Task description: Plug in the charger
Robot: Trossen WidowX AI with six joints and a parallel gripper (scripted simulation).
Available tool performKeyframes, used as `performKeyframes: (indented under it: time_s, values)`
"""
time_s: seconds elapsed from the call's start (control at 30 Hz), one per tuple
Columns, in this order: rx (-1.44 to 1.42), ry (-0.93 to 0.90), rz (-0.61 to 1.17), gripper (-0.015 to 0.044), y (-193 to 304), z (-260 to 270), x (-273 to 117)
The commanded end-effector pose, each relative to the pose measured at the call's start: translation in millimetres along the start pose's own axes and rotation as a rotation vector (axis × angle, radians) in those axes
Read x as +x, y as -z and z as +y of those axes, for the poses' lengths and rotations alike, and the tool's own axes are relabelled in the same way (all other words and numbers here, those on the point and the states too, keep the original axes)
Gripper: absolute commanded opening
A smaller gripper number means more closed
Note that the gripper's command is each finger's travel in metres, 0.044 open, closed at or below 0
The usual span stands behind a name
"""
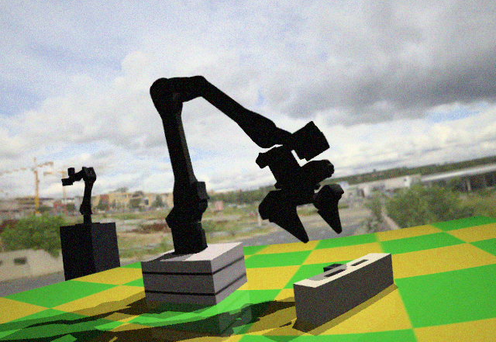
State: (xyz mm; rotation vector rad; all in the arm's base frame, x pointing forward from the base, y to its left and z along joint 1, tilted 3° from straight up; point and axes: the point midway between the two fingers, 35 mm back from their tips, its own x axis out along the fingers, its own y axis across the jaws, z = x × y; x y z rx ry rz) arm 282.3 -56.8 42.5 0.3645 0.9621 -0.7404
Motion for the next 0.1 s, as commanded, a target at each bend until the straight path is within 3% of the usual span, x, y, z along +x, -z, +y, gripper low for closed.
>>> performKeyframes:
  time_s: [0.0,0.07]
  values:
    - [0.004,0.002,-0.004,0.0440,-0.4,-0.4,-0.2]
    - [0.004,0.002,-0.004,0.0440,-0.4,-0.4,-0.2]
